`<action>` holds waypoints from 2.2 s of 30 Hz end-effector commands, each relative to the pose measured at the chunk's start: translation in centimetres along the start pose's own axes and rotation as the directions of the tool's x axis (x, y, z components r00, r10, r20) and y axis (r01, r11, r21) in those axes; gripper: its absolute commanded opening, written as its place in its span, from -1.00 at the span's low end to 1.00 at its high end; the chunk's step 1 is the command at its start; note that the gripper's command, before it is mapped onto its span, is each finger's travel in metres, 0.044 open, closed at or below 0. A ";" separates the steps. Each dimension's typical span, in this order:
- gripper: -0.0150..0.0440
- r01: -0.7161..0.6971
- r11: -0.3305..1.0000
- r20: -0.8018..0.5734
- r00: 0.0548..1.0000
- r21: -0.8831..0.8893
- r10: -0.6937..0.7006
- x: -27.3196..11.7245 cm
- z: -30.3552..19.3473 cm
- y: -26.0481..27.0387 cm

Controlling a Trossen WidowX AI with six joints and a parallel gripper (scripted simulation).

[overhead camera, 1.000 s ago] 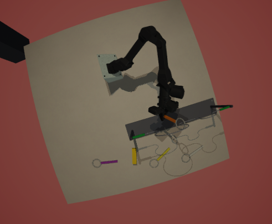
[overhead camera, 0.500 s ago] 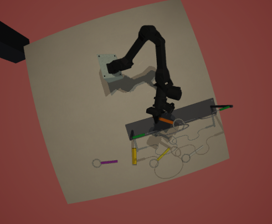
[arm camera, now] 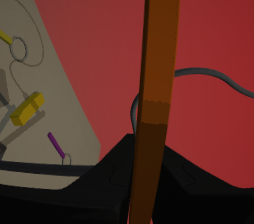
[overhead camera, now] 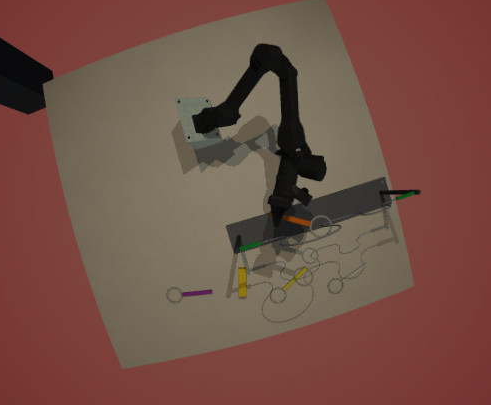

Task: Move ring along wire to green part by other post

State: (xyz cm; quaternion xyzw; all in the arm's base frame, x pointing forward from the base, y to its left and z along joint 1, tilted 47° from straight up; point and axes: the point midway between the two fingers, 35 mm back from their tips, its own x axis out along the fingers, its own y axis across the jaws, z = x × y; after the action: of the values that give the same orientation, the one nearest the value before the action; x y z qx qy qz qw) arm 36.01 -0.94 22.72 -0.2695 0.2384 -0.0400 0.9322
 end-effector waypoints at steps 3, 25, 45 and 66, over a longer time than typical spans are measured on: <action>-1.00 0.069 0.991 0.010 0.998 -0.112 -0.068 -0.4 0.4 -2.2; -1.00 0.218 0.886 0.040 0.974 -0.409 -0.222 -1.3 1.8 -7.3; -1.00 0.290 0.768 0.076 0.950 -0.571 -0.303 -2.6 3.9 -10.4; -1.00 0.242 0.829 0.046 0.966 -0.504 -0.254 -2.9 4.6 -11.1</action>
State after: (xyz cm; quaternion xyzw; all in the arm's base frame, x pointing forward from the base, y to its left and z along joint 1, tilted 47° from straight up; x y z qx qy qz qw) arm 35.98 -7.59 33.13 -0.5469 0.2113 -0.1055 0.8032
